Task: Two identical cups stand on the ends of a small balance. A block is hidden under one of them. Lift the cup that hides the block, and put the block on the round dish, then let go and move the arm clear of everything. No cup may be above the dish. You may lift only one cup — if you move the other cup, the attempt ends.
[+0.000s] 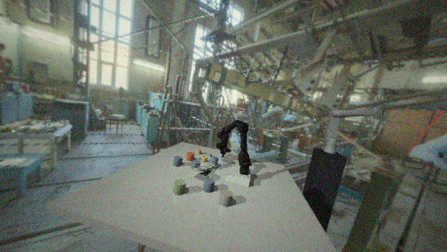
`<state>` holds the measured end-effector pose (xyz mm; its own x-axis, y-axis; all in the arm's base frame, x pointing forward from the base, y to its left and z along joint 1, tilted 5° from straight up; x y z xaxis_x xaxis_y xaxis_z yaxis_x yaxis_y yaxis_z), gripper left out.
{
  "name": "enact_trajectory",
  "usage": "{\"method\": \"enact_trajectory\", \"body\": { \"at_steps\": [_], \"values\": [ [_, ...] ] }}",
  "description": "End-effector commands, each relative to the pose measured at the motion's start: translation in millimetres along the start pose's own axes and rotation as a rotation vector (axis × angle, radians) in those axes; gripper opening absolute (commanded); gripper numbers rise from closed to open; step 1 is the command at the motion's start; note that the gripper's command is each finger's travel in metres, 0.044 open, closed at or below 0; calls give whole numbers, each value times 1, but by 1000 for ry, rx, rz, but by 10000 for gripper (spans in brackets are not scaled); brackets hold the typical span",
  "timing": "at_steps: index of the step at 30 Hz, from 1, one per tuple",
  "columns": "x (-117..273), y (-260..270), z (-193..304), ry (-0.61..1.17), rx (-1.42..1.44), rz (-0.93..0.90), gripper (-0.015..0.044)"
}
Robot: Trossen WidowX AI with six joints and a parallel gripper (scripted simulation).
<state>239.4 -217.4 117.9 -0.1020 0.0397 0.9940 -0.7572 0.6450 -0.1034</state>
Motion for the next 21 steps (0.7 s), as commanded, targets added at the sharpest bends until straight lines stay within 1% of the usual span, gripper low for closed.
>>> {"method": "enact_trajectory", "body": {
  "at_steps": [1, 6, 13, 21],
  "values": [
    [-3, 3, 12, -5, 3, -4, 0],
    [-12, 3, 13, -5, 3, -4, 0],
    [-44, 4, 13, -5, 3, -5, 0],
    [-49, 4, 13, -5, 3, -5, 0]
  ]
}}
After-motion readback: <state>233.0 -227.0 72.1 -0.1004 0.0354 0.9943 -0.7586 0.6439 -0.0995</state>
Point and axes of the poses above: the point midway between the two fingers, 35 mm back from their tips, its own x axis back along the fingers, its own y axis across the jaws, z = x × y, the point moved 4 cm from there along x, back along the fingers, and after that the axes turned 11 degrees about x, right-handed, at the moved point
